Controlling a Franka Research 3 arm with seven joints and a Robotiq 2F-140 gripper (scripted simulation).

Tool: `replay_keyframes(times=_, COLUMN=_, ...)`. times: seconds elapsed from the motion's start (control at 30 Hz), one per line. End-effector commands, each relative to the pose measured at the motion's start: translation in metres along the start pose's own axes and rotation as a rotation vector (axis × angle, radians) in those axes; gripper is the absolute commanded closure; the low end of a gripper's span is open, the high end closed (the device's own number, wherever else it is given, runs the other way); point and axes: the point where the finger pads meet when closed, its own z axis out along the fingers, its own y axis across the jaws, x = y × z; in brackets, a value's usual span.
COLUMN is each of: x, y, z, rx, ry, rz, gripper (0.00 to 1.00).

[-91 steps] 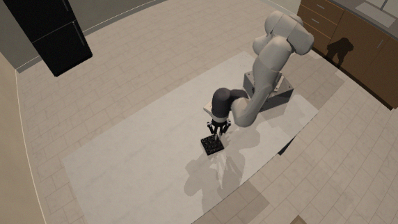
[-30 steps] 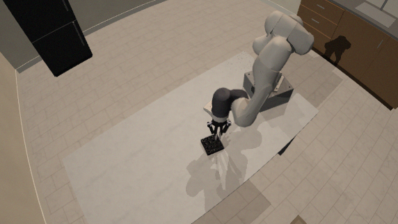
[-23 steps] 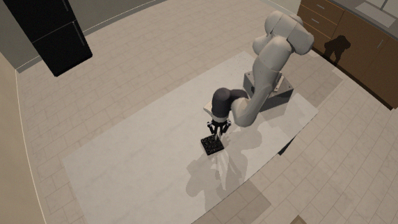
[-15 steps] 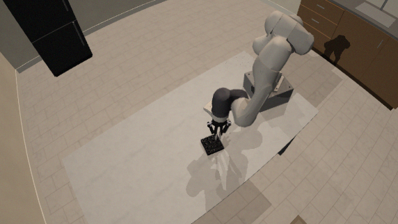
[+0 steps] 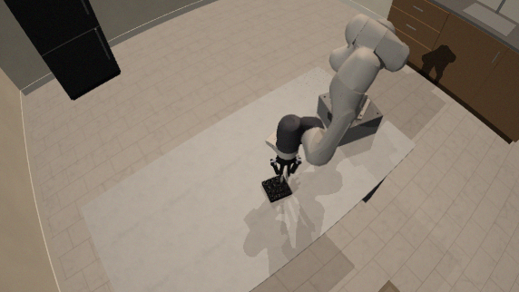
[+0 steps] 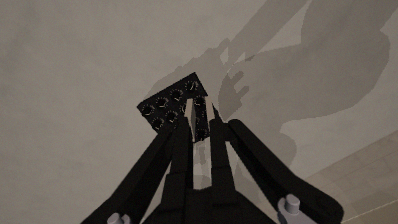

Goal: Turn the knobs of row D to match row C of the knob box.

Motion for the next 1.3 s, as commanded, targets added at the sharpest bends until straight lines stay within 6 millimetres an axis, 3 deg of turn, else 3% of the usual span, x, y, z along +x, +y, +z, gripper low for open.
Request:
replay_keyframes(times=0.0, x=-0.001, y=0.000, z=0.001, rx=0.002, ry=-0.002, rz=0.000, gripper=0.88)
replay_keyframes(times=1.27, x=-0.001, y=0.000, z=0.014, rx=0.002, ry=-0.002, rz=0.000, gripper=0.88)
